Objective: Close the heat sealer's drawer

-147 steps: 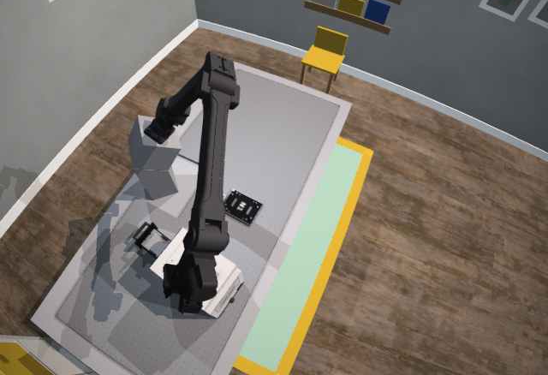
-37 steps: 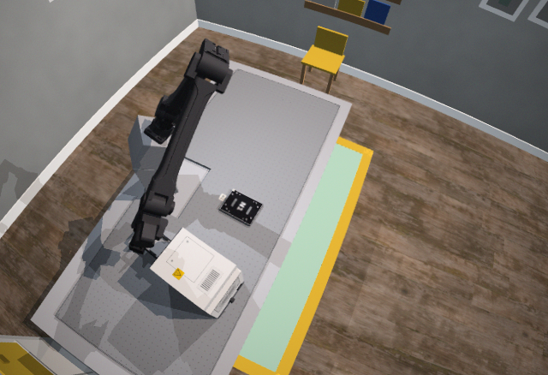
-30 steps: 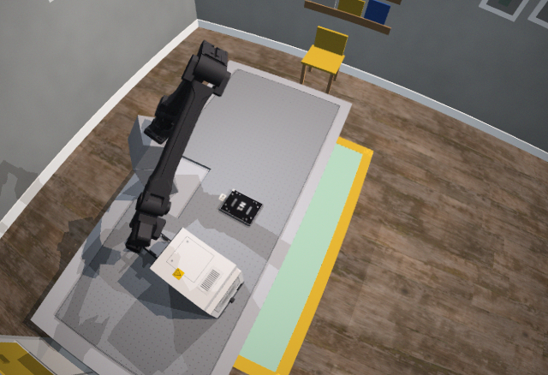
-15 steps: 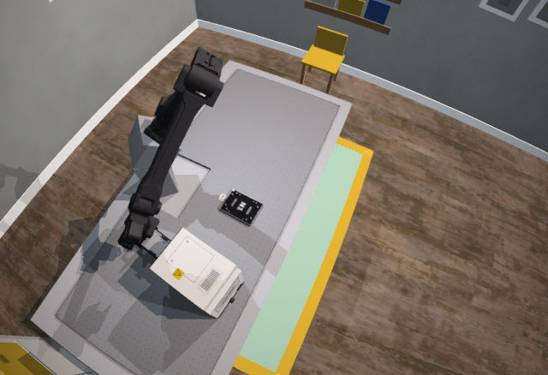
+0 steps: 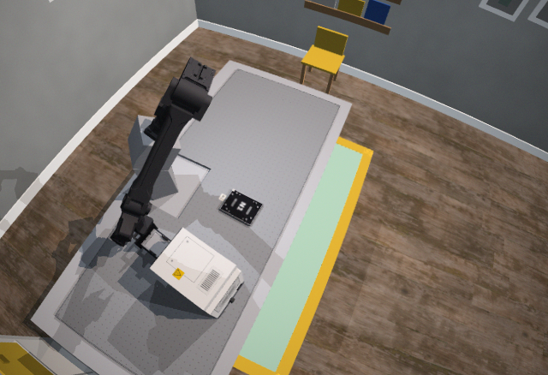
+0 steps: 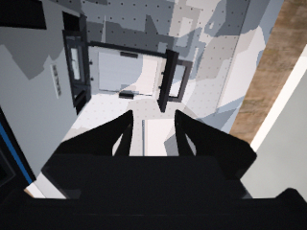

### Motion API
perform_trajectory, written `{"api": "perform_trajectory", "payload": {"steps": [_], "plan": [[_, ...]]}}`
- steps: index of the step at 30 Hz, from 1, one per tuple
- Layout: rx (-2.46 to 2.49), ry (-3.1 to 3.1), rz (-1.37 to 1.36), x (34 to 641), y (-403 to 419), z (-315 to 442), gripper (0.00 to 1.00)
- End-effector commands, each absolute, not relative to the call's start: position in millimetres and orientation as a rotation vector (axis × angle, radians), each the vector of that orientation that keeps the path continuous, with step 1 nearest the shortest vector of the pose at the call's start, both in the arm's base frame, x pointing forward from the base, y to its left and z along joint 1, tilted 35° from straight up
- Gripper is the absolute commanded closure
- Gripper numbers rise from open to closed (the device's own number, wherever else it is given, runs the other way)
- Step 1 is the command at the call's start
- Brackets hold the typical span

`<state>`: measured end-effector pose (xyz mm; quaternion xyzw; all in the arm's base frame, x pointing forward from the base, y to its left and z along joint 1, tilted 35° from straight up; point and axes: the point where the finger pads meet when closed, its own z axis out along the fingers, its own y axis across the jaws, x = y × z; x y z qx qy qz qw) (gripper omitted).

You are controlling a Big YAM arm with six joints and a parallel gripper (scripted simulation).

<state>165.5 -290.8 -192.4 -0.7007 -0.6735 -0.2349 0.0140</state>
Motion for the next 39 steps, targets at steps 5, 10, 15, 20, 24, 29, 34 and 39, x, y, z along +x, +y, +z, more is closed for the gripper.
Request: {"api": "perform_trajectory", "payload": {"steps": [5, 10, 15, 20, 24, 29, 34, 39], "plan": [[-2.250, -1.996, -0.790, 154, -277, -220, 0.55], [-2.212, -2.024, -0.783, 155, -262, -236, 0.55], [-2.286, -1.941, -0.835, 146, -267, -246, 0.55], [-2.314, -1.918, -0.862, 143, -265, -263, 0.55], [-2.318, -1.879, -0.884, 136, -249, -275, 0.55], [-2.353, -1.823, -0.935, 133, -245, -291, 0.55], [-2.328, -1.853, -0.929, 131, -237, -301, 0.55], [-2.323, -1.855, -0.934, 127, -229, -308, 0.55]]}}
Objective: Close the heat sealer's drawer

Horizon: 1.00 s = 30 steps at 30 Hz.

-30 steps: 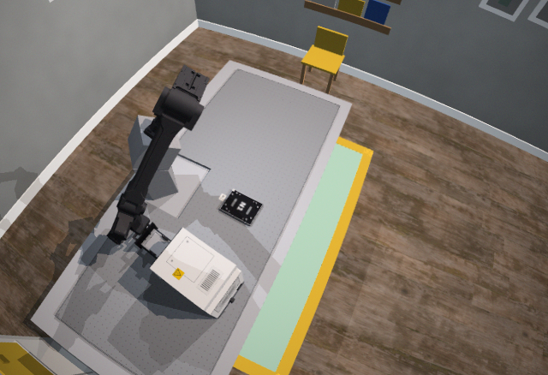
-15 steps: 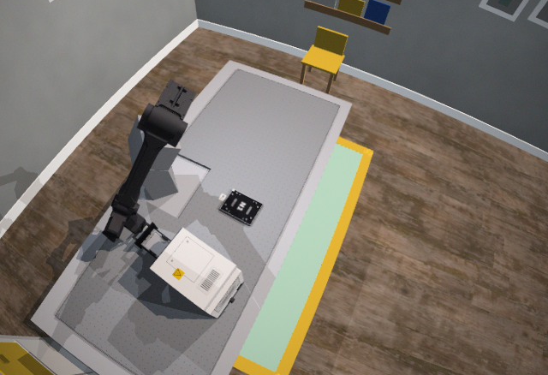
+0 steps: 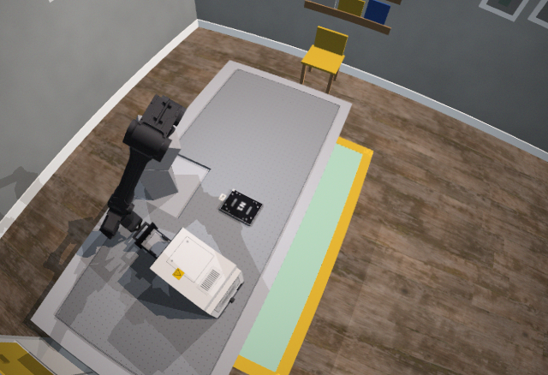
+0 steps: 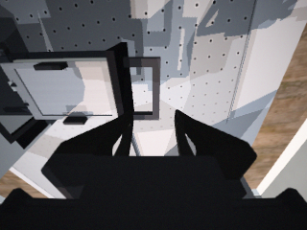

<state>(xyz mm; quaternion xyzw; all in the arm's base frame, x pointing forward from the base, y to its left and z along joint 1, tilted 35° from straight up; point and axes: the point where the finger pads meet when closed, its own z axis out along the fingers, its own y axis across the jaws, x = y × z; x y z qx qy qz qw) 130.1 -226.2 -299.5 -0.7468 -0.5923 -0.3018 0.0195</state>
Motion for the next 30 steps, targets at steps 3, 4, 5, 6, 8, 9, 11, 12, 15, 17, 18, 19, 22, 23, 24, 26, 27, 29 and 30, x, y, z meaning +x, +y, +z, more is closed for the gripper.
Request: {"api": "perform_trajectory", "payload": {"steps": [3, 4, 5, 6, 8, 9, 11, 12, 15, 17, 18, 19, 22, 23, 24, 26, 27, 29, 30], "plan": [[-2.322, -1.848, -0.933, 129, -230, -302, 0.55], [-2.322, -1.848, -0.933, 129, -230, -302, 0.55], [-2.322, -1.848, -0.933, 129, -230, -302, 0.55], [-2.322, -1.848, -0.933, 129, -230, -302, 0.55], [-2.322, -1.848, -0.933, 129, -230, -302, 0.55], [-2.322, -1.848, -0.933, 129, -230, -302, 0.55], [-2.308, -1.865, -0.933, 131, -226, -310, 0.55], [-2.308, -1.862, -0.931, 135, -226, -311, 0.55], [-2.314, -1.853, -0.932, 137, -225, -315, 0.55], [-2.314, -1.852, -0.932, 139, -223, -318, 0.55], [-2.313, -1.851, -0.933, 139, -222, -319, 0.55], [-2.312, -1.850, -0.933, 140, -220, -320, 0.55], [-2.313, -1.851, -0.933, 142, -219, -325, 0.55], [-2.313, -1.851, -0.933, 143, -218, -326, 0.55], [-2.313, -1.851, -0.933, 143, -217, -327, 0.55], [-2.313, -1.851, -0.933, 143, -217, -327, 0.55], [-2.329, -1.836, -0.934, 141, -219, -329, 0.55], [-2.312, -1.850, -0.934, 145, -215, -331, 0.55], [-2.312, -1.850, -0.934, 146, -214, -333, 0.55]]}}
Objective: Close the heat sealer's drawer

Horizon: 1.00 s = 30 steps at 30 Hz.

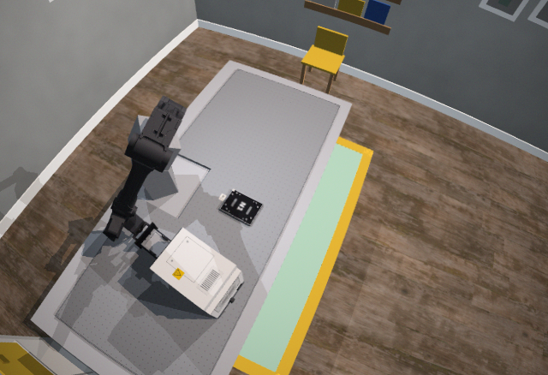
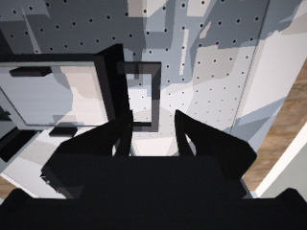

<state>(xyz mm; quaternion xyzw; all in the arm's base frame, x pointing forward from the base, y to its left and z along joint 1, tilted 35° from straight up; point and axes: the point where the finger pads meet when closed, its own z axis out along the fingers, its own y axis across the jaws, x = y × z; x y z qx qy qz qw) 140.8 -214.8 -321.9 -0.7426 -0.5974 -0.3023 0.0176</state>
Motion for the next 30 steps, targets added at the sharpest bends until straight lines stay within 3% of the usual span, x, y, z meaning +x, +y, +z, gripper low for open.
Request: {"api": "perform_trajectory", "payload": {"steps": [1, 30], "plan": [[-2.312, -1.850, -0.934, 147, -213, -334, 0.55], [-2.328, -1.819, -0.938, 153, -199, -356, 0.55]]}}
